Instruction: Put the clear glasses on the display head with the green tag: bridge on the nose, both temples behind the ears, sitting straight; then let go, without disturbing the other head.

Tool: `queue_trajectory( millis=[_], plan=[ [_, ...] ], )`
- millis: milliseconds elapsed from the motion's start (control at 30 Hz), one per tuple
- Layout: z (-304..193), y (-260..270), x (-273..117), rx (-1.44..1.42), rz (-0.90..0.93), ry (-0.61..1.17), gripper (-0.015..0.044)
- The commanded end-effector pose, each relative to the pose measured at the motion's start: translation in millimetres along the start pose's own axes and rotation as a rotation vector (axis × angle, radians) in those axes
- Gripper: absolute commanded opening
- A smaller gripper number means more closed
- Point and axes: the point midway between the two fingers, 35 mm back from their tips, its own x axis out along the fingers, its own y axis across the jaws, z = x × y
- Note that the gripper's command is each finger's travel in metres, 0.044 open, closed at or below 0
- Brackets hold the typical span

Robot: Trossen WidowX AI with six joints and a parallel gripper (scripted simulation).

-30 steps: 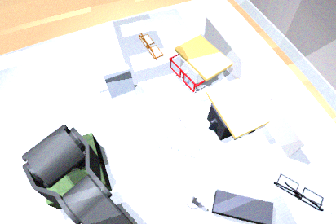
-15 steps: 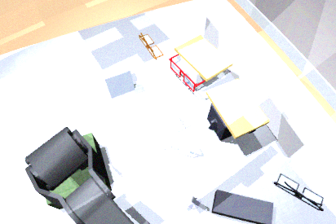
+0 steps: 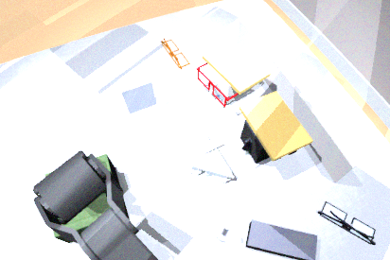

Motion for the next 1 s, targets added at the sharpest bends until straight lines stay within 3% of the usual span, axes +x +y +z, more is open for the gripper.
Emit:
queue_trajectory(
  millis=[0,967],
  plan=[
    [0,5,-1,0.001,0.009,0.001,0.0],
    [0,17,-1,0.001,0.01,0.001,0.0]
  ],
)
